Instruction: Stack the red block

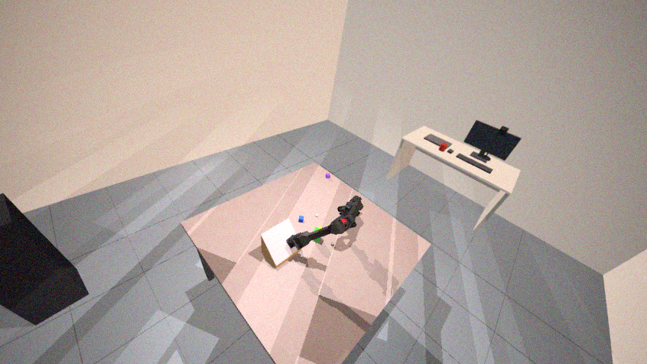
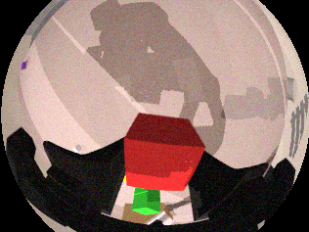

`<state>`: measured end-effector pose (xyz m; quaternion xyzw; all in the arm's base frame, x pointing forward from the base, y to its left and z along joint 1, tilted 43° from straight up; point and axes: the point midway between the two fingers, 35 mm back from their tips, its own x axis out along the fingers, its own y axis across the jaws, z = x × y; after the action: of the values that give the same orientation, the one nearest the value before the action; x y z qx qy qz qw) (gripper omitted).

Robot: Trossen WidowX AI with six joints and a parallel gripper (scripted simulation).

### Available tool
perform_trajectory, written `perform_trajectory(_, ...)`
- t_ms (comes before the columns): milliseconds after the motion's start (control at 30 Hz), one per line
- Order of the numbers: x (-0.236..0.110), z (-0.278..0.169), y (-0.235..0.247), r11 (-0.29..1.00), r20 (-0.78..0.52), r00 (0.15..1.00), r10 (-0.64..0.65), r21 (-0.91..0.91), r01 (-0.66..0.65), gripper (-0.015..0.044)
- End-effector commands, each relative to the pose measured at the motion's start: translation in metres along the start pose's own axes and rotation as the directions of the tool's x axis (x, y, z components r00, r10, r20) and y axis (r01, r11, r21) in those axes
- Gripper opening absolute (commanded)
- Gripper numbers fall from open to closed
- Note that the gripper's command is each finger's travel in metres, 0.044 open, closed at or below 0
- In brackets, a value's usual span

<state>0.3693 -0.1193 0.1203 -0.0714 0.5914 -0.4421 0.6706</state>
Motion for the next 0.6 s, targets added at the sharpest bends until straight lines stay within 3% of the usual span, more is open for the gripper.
perform_trajectory(0, -0.019, 0.001, 0.001, 1.0, 0.005, 1.0, 0.006, 0.007, -0.006, 0.0)
perform_trajectory(367, -0.032, 0.0, 0.001, 1.0, 0.005, 1.0, 0.006, 0.007, -0.006, 0.0)
perform_trajectory(567, -0.037, -0.022, 0.007, 1.0, 0.003, 1.0, 0.014, 0.005, -0.014, 0.0)
